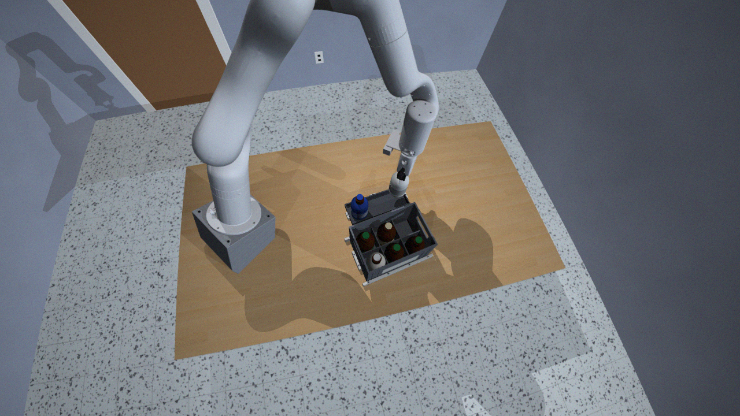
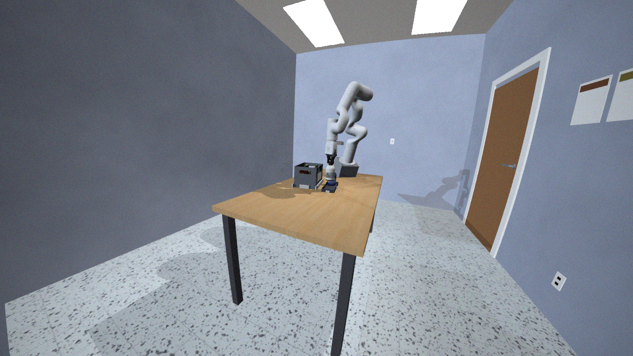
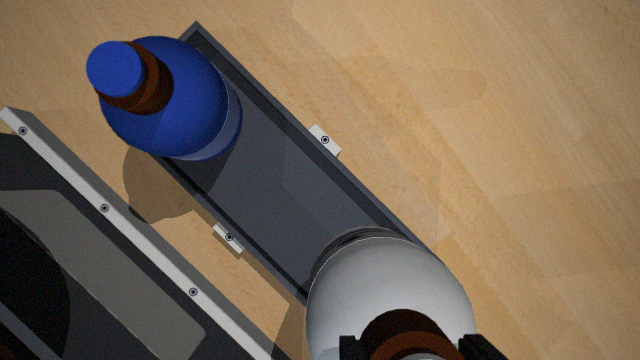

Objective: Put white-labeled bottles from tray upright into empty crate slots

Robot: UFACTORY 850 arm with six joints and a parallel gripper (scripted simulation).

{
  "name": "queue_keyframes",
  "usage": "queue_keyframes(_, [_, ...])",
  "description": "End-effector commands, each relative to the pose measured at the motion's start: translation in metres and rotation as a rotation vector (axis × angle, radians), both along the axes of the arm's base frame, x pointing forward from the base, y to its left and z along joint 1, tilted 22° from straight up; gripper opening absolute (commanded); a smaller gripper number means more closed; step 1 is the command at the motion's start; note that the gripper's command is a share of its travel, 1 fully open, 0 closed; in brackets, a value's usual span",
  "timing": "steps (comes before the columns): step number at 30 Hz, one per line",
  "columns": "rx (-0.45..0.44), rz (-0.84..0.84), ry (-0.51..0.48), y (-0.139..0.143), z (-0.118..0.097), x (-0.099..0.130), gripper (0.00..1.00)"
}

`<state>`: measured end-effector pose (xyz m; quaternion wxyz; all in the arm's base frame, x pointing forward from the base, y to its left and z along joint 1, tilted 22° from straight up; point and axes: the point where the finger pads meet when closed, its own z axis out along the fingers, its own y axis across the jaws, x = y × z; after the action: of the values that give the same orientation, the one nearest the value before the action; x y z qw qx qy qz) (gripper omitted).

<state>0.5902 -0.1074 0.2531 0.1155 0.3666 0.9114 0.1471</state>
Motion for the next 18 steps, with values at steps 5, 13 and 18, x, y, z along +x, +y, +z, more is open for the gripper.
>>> queue_keyframes(5, [-0.001,0.0,-0.003,-0.003,0.013,-0.003,0.0])
queue_keyframes(13, [-0.001,0.0,-0.003,-0.004,0.02,-0.005,0.0])
queue_keyframes(18, [-0.001,0.0,-0.003,-0.006,0.027,-0.008,0.0])
